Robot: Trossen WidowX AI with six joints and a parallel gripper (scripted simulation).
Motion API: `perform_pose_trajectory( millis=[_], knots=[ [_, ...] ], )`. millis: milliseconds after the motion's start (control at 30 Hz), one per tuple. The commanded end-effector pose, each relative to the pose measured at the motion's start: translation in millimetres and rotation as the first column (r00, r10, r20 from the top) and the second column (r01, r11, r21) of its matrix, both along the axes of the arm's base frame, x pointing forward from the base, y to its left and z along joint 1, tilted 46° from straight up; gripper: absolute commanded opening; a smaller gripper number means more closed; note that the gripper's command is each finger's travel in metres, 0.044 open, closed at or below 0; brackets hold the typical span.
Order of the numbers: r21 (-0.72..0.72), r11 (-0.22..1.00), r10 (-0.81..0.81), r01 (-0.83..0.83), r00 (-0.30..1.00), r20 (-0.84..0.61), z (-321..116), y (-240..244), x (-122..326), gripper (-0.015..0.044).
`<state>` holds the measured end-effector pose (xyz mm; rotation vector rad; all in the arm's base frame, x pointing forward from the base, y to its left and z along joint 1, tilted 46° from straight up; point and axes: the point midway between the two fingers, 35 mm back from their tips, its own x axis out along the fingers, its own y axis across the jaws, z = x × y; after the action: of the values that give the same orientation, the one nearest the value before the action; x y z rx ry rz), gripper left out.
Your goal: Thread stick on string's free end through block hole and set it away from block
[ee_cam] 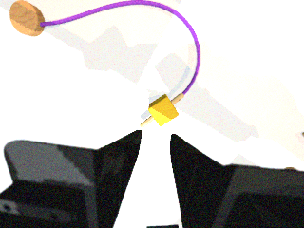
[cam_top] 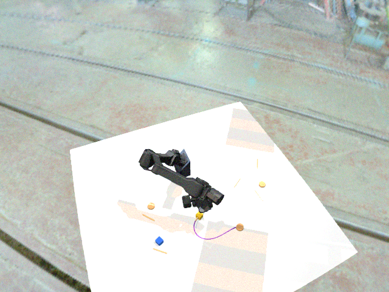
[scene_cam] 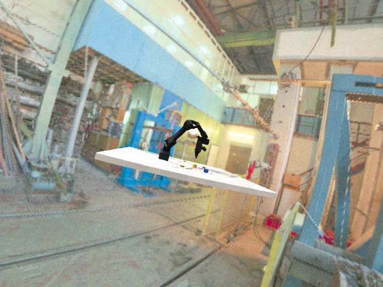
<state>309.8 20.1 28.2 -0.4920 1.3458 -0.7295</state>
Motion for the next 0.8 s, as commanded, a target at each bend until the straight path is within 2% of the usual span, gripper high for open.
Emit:
perform_pose_trajectory(
  millis=[0, 767],
  knots=[
    [0.202, 0.844, -0.526, 0.496, 0.696, 0.489, -11.4, 7.4, -9.9, 0.0124],
    [0.21, 0.836, -0.537, 0.506, 0.68, 0.499, -12.2, 7.0, -9.9, 0.0124]
  ],
)
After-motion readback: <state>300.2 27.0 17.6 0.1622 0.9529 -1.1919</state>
